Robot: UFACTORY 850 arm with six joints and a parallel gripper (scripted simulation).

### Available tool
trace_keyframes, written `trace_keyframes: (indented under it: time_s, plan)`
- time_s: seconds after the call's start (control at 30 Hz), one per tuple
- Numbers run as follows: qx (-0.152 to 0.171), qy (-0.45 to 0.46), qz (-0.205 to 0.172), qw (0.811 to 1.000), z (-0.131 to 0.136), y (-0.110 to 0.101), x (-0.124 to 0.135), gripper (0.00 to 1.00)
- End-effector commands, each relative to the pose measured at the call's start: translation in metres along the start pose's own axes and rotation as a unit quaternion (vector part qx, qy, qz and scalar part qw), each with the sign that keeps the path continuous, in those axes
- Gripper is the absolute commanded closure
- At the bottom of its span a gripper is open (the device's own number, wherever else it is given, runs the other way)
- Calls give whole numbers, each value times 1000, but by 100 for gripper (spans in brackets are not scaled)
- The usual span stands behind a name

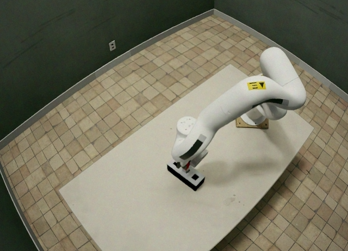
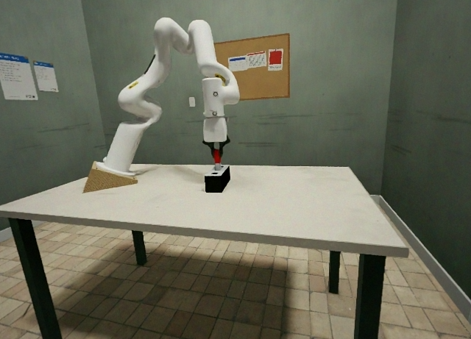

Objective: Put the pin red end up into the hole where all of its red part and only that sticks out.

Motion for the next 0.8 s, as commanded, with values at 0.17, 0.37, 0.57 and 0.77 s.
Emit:
trace_keyframes:
  time_s: [0.17, 0.37, 0.57, 0.77]
  plan:
    - [0, 0, 0, 1000, 1, -2, 0, 100]
    - [0, 0, 0, 1000, 0, -18, 1, 100]
    - [0, 0, 0, 1000, 0, -18, 1, 100]
    - [0, 0, 0, 1000, 0, -18, 1, 100]
Point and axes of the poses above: the point where the finger pads meet when closed, its own y axis out along the fingers, its own z axis across the jaws, x = y × z, the point moved 10 cm from there along -y, back along the fingers, and after that the axes turned 8 degrees about y, right-handed, at the moved point
